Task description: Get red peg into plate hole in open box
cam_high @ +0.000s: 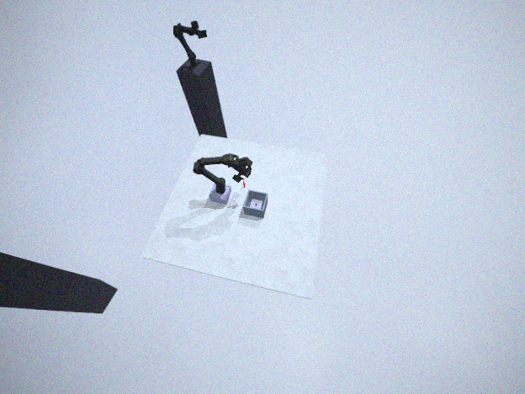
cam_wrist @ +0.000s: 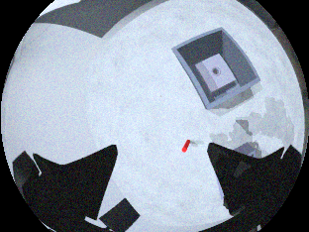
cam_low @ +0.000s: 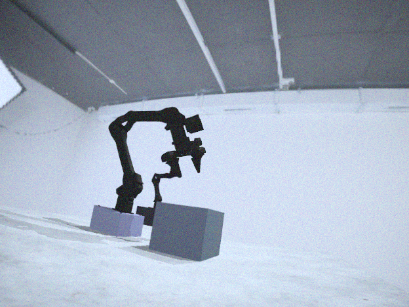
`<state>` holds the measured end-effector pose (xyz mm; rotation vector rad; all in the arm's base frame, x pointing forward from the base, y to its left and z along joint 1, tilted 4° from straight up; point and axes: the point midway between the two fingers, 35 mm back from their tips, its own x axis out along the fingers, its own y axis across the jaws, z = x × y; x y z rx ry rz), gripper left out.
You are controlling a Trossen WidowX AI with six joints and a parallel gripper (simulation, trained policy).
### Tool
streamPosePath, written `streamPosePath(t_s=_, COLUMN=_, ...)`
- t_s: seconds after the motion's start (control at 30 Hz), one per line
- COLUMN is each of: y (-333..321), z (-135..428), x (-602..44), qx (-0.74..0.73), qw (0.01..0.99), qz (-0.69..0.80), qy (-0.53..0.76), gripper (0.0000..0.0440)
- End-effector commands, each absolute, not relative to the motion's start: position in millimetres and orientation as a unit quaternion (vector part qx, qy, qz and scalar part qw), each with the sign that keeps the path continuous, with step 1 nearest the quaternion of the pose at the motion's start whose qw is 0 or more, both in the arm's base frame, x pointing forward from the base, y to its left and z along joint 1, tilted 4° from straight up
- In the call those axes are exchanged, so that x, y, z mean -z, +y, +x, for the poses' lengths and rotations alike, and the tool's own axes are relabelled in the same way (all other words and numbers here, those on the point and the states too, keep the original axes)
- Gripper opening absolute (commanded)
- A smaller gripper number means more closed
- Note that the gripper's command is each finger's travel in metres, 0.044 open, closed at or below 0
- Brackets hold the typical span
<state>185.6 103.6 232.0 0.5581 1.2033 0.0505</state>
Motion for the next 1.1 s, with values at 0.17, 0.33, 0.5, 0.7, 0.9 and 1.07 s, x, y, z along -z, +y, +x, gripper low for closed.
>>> streamPosePath(t_s=0.17, y=115, z=174, x=-199, qx=0.054, qw=0.716, qz=0.302, qy=0.627, gripper=0.0440)
streamPosePath(t_s=0.33, y=121, z=167, x=-181, qx=0.105, qw=0.676, qz=0.322, qy=0.655, gripper=0.0440)
streamPosePath(t_s=0.5, y=127, z=159, x=-164, qx=0.159, qw=0.638, qz=0.338, qy=0.674, gripper=0.0440)
streamPosePath(t_s=0.7, y=132, z=151, x=-144, qx=0.223, qw=0.598, qz=0.351, qy=0.685, gripper=0.0440)
streamPosePath(t_s=0.9, y=136, z=144, x=-124, qx=0.282, qw=0.567, qz=0.359, qy=0.686, gripper=0.0440)
streamPosePath(t_s=1.07, y=138, z=140, x=-109, qx=0.323, qw=0.551, qz=0.360, qy=0.680, gripper=0.0440)
